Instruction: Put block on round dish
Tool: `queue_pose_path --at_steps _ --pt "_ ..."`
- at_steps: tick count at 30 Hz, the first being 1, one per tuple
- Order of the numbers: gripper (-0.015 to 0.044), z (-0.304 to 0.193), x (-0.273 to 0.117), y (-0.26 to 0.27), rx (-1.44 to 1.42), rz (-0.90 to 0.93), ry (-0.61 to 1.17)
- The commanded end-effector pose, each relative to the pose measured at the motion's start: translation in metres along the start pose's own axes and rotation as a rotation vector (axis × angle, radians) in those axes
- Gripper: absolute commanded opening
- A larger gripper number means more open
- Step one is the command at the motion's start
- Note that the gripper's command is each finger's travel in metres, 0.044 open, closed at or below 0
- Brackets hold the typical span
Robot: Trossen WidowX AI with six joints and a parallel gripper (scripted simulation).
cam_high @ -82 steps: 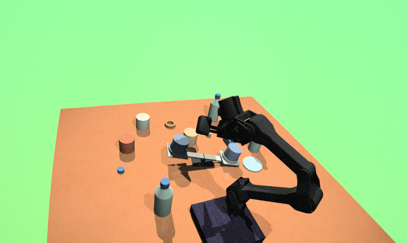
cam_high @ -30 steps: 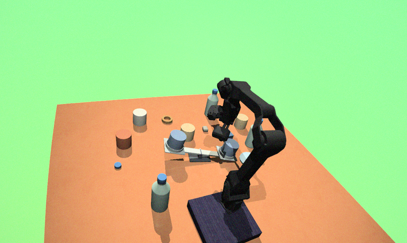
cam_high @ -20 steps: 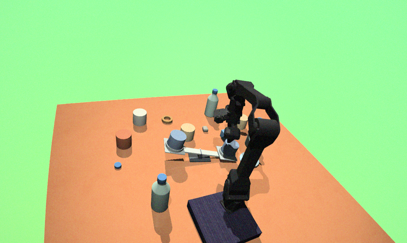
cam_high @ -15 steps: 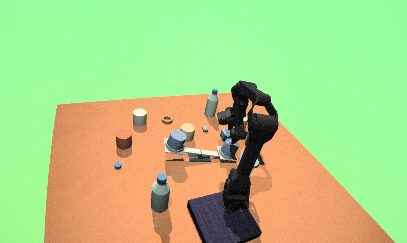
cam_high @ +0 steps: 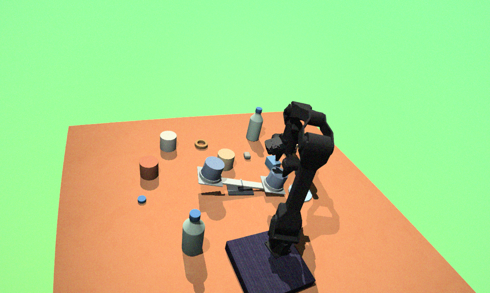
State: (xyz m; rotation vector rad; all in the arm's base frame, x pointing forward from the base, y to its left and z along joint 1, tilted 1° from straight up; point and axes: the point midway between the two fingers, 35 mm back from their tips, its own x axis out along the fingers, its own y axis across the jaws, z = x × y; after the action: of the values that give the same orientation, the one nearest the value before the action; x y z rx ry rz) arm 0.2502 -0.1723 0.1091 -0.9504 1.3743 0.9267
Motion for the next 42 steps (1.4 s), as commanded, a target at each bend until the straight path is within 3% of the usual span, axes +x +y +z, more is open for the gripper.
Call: queue_pose_path --at_steps 1,40,42 --pt "0.044 0.001 0.006 0.0 -0.005 0.002 -0.005" --pt "0.044 0.001 0.066 0.001 -0.005 0.002 -0.005" --pt "0.0387 0.001 0.066 0.001 -0.005 0.002 -0.005"
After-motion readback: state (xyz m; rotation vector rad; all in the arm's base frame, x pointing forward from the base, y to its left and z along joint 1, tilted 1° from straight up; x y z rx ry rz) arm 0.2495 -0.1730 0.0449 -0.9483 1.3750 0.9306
